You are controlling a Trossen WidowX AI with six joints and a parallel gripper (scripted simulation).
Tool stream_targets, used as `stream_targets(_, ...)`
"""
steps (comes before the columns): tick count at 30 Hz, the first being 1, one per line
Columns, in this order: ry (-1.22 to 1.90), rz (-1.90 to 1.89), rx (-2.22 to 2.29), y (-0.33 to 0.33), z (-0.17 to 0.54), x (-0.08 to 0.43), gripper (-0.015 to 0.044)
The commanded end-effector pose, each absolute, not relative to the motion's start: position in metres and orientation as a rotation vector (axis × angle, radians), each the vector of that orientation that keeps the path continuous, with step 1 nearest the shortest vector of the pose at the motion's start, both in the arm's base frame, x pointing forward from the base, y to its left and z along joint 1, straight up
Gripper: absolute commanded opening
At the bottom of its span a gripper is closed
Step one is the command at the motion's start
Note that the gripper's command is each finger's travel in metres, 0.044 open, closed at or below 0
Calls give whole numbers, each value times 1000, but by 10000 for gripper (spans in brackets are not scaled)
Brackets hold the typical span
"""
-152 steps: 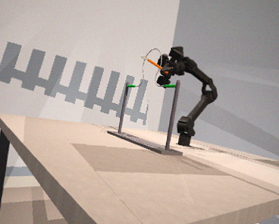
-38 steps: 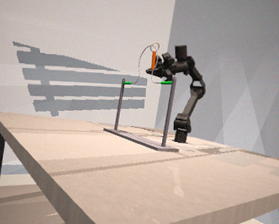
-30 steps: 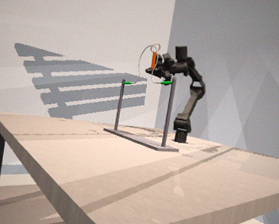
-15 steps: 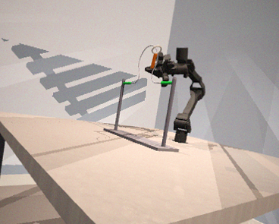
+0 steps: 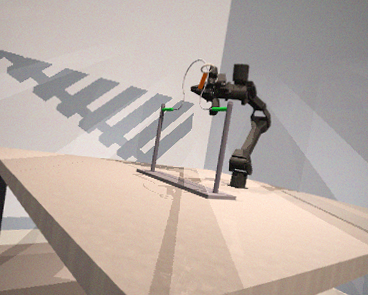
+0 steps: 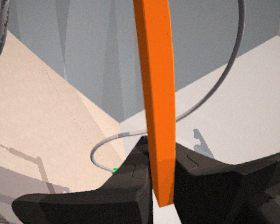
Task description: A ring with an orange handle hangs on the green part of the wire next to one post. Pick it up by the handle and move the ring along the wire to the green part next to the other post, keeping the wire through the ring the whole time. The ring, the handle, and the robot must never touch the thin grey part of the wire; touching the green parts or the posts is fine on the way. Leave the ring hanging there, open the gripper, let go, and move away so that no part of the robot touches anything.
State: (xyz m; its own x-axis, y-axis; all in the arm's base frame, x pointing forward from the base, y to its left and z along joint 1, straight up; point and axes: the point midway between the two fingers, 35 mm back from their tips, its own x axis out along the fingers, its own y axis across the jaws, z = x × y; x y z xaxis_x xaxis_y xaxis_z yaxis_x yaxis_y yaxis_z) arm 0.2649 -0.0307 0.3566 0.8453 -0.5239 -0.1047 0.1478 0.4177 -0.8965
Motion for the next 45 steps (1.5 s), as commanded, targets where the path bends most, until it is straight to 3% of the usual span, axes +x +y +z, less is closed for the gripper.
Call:
stream_targets(1, 395, -455, -1120, -33, 359, 264, -150)
stream_targets(45, 305, -575, -1723, -36, 383, 263, -150)
